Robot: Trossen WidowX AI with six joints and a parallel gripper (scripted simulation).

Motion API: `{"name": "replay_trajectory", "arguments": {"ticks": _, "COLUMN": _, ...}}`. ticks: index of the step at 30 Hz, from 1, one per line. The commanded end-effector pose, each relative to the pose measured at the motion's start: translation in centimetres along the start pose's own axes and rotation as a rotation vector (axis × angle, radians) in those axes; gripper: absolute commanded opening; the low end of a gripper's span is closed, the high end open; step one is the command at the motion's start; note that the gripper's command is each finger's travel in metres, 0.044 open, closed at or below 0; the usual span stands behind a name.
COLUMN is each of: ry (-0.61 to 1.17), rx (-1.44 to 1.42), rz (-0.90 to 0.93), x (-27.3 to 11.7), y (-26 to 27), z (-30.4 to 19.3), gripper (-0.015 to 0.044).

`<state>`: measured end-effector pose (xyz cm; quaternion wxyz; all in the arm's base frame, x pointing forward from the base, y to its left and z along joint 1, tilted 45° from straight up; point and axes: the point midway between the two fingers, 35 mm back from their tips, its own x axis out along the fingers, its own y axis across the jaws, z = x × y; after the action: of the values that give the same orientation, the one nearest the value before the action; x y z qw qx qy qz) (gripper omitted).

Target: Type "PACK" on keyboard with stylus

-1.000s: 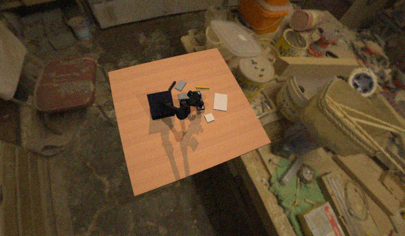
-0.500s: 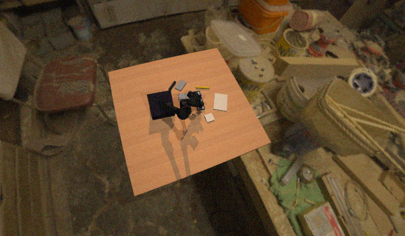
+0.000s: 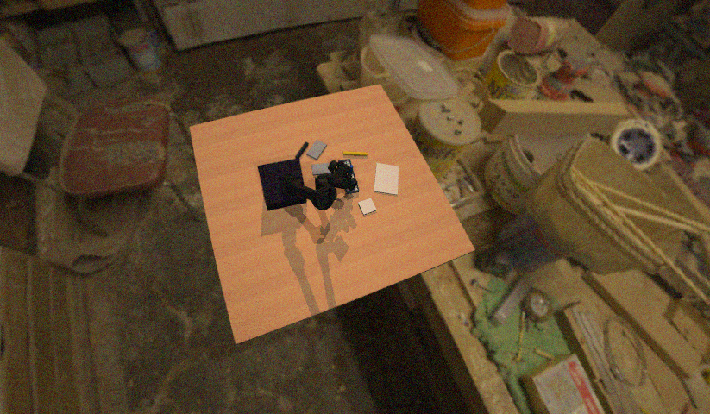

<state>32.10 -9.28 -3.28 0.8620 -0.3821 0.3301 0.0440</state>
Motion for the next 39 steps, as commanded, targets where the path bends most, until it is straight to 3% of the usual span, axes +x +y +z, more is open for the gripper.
{"name": "replay_trajectory", "arguments": {"ticks": 1, "ry": -0.002, "rx": -0.003, "rz": 0.003, "x": 0.1, "y": 0.0, "z": -0.2, "gripper": 0.0081}}
{"name": "replay_trajectory", "arguments": {"ticks": 21, "ry": -0.002, "rx": -0.003, "rz": 0.003, "x": 0.2, "y": 0.0, "z": -0.4, "gripper": 0.0081}}
{"name": "replay_trajectory", "arguments": {"ticks": 39, "ry": -0.012, "rx": -0.007, "rz": 0.004, "x": -1.2, "y": 0.0, "z": 2.8, "gripper": 0.0079}}
